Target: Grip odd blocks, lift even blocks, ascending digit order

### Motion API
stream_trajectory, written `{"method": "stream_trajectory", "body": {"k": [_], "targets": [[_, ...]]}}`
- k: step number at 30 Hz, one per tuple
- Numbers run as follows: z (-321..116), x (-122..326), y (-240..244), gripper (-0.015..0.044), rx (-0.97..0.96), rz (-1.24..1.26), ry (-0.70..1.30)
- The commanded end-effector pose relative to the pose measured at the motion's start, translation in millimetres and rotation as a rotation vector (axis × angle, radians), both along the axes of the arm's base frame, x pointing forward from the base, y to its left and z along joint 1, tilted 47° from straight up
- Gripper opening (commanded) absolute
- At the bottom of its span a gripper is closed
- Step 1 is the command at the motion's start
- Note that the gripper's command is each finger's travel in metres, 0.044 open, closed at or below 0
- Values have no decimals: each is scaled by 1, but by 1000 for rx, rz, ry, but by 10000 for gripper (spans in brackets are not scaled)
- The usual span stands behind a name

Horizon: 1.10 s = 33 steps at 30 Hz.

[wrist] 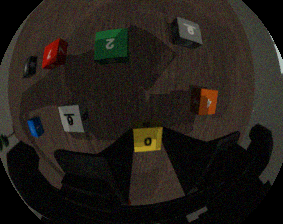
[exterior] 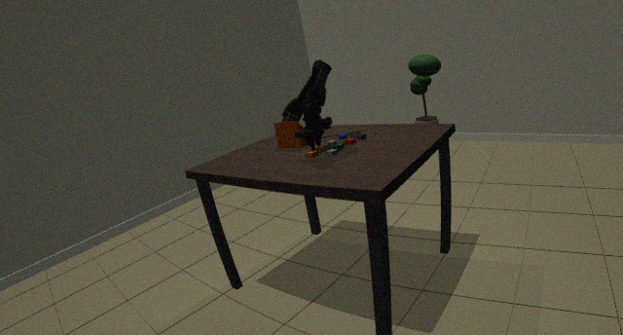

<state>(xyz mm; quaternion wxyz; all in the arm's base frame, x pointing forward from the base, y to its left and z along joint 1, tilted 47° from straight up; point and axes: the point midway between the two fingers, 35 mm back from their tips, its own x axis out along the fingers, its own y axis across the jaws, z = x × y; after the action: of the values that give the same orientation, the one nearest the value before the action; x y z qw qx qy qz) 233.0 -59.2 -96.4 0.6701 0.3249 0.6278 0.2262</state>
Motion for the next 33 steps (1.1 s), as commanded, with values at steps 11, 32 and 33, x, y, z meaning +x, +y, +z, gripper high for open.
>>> {"method": "stream_trajectory", "body": {"k": [11, 32, 33], "targets": [[10, -2, -10, 120, 2, -5, 4], [2, 0, -2, 120, 3, -5, 4], [1, 0, -1, 120, 3, -5, 4]]}}
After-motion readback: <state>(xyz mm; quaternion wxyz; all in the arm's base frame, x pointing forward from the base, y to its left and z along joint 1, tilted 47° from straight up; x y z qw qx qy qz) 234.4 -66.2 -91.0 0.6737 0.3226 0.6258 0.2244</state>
